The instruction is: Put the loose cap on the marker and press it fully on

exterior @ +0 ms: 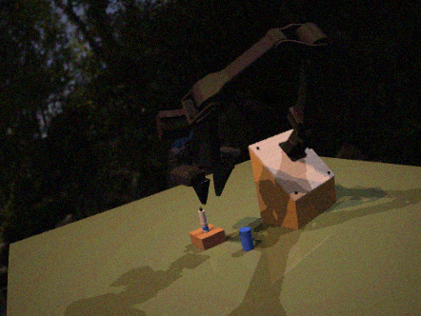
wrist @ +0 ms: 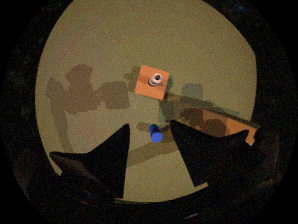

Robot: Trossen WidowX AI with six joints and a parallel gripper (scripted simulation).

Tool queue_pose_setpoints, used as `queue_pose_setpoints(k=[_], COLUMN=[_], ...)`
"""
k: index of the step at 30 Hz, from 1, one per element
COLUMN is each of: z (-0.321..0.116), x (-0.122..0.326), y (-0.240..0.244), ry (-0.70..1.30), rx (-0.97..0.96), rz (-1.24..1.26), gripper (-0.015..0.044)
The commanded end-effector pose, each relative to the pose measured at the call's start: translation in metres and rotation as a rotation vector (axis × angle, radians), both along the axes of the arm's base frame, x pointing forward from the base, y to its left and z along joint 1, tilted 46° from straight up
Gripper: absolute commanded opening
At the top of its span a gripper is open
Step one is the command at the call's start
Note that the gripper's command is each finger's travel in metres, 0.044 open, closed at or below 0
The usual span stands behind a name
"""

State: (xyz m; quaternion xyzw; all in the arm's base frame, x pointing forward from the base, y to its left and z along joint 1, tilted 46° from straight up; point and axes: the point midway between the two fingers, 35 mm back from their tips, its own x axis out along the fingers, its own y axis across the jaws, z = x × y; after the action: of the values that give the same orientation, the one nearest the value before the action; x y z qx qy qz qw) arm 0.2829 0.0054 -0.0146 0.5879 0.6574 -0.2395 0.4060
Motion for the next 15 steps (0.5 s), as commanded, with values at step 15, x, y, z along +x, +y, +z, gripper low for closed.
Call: queue_pose_setpoints(k=[15], z=[0.002], x=[-0.038], y=[0.07], ry=[-0.089], rx=[0.176], rz=[0.185], gripper=[0.024])
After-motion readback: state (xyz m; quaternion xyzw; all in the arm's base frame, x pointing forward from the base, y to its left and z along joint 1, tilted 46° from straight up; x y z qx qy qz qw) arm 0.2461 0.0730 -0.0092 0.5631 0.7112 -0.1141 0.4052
